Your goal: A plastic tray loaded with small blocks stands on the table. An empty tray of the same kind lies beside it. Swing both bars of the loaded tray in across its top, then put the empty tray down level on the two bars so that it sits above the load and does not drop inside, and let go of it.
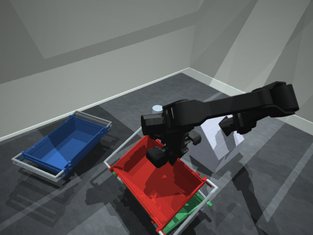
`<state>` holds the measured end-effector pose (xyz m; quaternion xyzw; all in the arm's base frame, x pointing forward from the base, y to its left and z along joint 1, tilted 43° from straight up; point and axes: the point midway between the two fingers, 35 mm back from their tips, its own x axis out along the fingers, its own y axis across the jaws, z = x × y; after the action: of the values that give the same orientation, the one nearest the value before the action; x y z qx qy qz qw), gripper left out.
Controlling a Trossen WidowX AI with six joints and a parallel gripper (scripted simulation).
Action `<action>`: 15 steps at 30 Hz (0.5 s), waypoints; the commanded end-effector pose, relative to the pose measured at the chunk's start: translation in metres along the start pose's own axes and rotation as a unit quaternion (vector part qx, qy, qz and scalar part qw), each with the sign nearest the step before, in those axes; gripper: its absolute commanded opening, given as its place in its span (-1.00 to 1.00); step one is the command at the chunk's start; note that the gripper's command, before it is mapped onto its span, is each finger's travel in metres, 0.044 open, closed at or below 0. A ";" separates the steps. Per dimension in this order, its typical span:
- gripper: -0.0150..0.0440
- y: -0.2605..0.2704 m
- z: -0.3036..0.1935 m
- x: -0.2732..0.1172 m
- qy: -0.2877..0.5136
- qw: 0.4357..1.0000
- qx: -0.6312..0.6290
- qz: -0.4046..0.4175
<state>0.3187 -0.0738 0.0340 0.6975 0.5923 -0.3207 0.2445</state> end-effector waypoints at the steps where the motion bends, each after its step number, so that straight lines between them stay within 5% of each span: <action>1: -0.49 0.001 0.001 0.003 0.003 1.000 0.003 0.010; 15: -0.49 -0.007 0.000 0.012 0.004 1.000 0.003 0.009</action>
<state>0.3165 -0.0679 0.0265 0.7048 0.5845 -0.3176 0.2467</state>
